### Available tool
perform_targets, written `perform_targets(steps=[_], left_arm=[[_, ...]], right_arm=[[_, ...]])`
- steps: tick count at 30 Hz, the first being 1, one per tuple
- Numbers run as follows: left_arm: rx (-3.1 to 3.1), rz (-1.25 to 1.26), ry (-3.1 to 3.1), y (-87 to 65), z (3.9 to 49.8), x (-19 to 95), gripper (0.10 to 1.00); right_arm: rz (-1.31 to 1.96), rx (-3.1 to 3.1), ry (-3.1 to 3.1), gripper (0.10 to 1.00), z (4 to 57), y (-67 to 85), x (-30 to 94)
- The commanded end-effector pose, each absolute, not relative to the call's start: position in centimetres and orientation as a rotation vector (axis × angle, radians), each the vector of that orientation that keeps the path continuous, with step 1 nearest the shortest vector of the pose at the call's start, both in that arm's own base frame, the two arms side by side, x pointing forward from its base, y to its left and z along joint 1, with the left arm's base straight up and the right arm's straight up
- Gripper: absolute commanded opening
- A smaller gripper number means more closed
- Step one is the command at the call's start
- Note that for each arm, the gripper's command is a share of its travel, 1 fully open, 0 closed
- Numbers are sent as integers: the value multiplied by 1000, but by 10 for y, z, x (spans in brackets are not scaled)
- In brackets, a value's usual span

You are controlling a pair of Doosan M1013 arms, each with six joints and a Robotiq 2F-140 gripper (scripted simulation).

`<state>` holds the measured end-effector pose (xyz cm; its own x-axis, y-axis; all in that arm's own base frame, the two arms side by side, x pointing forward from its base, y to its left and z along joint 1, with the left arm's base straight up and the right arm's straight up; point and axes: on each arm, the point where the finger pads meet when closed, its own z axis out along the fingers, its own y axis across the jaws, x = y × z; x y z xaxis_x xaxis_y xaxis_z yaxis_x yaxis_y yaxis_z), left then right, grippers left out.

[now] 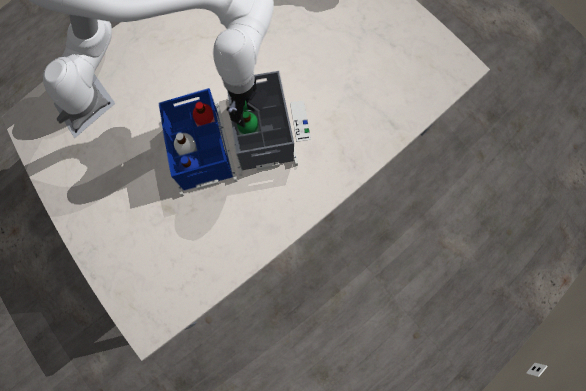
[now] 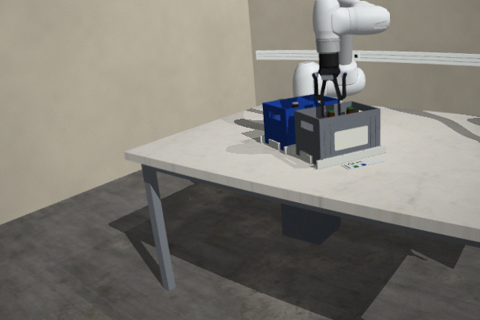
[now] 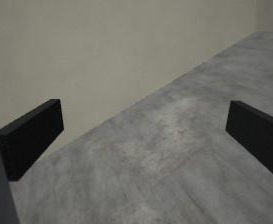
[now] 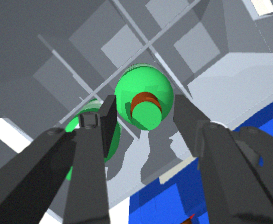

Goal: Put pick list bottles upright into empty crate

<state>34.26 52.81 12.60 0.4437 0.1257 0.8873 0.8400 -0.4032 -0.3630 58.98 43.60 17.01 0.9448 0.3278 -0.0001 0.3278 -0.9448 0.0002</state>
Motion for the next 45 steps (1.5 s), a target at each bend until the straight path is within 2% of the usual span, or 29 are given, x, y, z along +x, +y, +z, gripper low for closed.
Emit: perform_targets(steps=[1, 10, 45], left_arm=[[-1816, -1024, -823, 528, 127, 343, 1000], [-1816, -1024, -823, 528, 127, 343, 1000], [-1816, -1024, -823, 528, 127, 343, 1000]], right_arm=[[2, 3099, 522, 442, 171, 436, 590], [2, 3099, 522, 442, 174, 436, 590], [2, 3099, 522, 442, 256, 436, 590]])
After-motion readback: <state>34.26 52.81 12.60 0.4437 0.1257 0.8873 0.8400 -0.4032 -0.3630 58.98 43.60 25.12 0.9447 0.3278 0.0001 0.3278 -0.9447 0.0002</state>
